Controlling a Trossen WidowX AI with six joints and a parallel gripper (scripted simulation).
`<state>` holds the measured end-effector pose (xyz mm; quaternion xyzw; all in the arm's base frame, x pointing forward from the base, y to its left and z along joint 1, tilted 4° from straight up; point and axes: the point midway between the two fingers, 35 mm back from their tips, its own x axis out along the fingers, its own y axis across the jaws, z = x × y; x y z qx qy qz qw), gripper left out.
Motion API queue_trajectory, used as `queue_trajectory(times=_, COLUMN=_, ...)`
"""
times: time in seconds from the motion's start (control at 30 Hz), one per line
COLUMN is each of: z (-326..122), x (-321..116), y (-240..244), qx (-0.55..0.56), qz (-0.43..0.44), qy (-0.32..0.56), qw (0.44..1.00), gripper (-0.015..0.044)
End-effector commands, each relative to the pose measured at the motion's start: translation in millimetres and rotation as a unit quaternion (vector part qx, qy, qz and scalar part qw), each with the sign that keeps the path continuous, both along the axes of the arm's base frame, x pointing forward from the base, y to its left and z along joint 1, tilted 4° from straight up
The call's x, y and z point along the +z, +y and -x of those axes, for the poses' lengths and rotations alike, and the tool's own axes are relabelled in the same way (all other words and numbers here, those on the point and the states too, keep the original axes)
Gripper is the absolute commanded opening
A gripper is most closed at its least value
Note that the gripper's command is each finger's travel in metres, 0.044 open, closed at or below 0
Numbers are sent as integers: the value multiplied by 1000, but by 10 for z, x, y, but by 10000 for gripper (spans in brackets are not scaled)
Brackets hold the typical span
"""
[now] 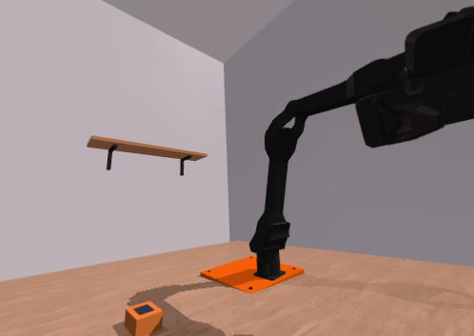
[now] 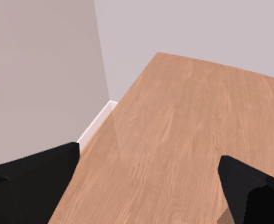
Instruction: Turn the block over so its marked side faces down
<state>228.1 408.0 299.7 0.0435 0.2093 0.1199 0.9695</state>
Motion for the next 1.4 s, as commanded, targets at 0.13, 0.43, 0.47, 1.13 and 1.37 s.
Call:
queue_trajectory(times=0.13, z=-477, x=-218, y=-374, qx=-20, qz=61, qy=38, qw=997, gripper=440)
queue_trajectory(times=0.43, z=-1257, x=-717, y=-1507, qx=-60, qz=163, qy=161, qw=972, gripper=440)
queue_trajectory(times=0.47, z=-1311, x=-770, y=-1649, qx=-64, qz=171, qy=177, qw=967, gripper=440)
queue_trajectory(times=1.13, z=-1017, x=-1545, y=-4236, qx=-96, qz=86, qy=491, qw=862, gripper=440)
queue_trajectory(times=1.37, z=-955, x=-1558, y=-4357, qx=-91, qz=67, qy=506, qw=855, gripper=440)
